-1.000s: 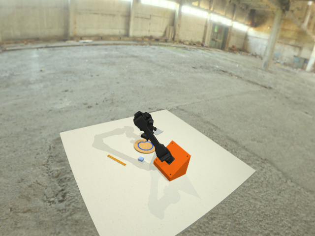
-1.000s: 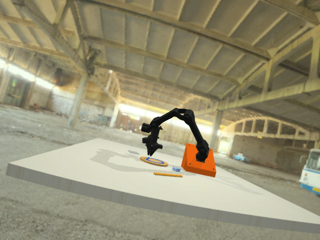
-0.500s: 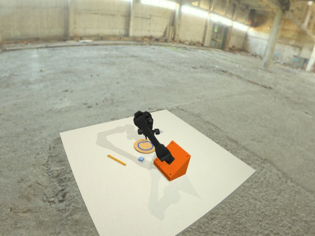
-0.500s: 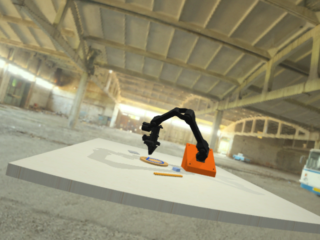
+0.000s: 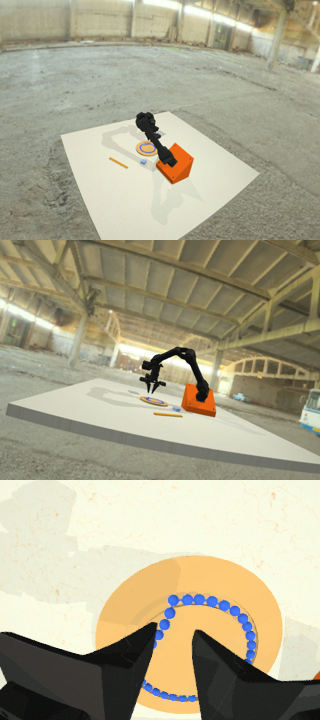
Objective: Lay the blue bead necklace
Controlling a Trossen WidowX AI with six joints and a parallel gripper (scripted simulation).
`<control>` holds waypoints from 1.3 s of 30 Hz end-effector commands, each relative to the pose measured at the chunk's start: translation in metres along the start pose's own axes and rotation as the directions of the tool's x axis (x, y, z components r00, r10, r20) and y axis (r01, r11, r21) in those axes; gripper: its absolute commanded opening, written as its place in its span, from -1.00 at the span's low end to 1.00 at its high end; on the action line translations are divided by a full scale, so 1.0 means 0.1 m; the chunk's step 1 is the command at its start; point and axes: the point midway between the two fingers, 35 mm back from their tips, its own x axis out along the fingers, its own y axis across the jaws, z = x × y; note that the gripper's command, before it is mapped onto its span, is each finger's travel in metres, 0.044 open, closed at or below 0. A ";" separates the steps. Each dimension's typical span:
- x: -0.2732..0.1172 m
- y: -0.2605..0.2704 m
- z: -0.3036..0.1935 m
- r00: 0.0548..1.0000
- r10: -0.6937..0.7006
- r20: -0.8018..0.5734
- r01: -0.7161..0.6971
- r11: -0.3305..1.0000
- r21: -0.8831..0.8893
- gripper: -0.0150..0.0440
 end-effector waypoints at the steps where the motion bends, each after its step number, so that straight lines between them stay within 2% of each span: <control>1: -0.06 0.03 -0.01 1.000 0.005 0.012 -0.007 0.985 0.175 -0.08; 12: 0.10 0.03 -0.01 1.000 0.005 0.011 -0.007 0.985 0.175 -0.08; 18: 0.04 0.06 0.01 1.000 0.016 0.019 -0.018 0.986 0.167 -0.08; 39: 0.34 0.03 -0.01 1.000 0.005 0.010 -0.007 0.985 0.175 -0.08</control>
